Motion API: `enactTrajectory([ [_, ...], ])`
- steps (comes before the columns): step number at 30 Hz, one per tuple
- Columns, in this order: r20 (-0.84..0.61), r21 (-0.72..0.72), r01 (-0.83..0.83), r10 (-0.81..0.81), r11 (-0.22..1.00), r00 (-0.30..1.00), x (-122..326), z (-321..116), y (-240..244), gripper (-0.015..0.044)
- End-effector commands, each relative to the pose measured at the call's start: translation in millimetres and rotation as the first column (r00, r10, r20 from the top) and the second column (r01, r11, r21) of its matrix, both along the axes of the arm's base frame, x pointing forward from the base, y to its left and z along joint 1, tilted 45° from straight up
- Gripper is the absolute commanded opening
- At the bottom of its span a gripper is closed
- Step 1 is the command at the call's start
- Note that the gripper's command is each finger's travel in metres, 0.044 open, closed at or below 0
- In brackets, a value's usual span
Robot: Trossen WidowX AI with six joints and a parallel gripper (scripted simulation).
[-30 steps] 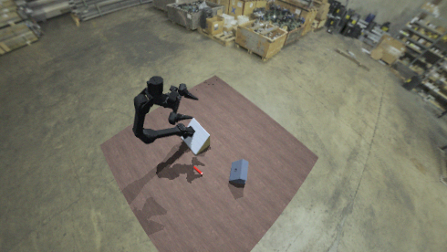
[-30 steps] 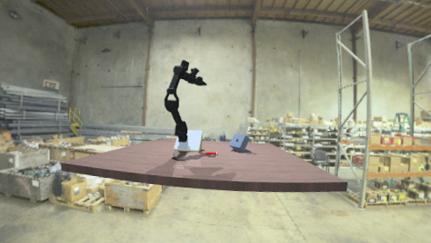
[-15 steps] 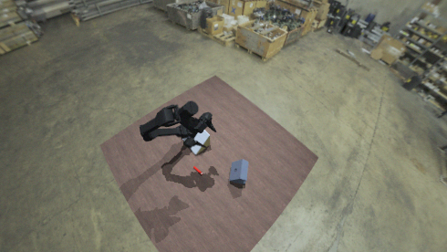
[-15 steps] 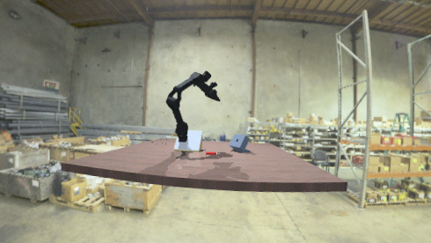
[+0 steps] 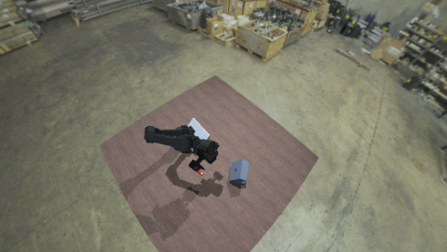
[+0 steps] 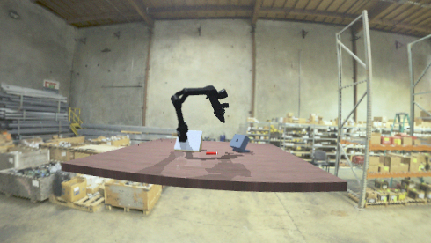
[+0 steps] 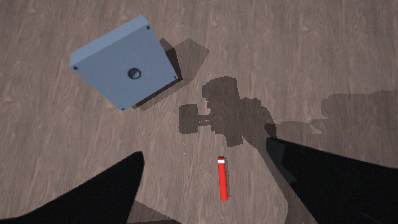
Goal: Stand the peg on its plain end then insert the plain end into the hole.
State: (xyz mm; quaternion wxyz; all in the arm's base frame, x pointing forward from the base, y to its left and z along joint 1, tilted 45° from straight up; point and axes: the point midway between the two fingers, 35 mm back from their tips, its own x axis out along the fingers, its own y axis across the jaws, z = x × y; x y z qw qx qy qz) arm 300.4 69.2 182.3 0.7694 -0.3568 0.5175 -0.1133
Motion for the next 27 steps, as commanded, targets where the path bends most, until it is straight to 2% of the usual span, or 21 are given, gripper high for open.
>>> enactTrajectory([
  [1,-0.092,-0.065,0.105,-0.111,0.992,0.99,-0.7,-26.1,-45.0,0.044],
  [10,-0.248,-0.156,0.301,-0.332,0.941,0.91,-23.9,-67.0,-128.3,0.044],
  [27,-0.251,-0.156,0.304,-0.335,0.94,0.908,-22.5,-79.2,-140.2,0.044],
])
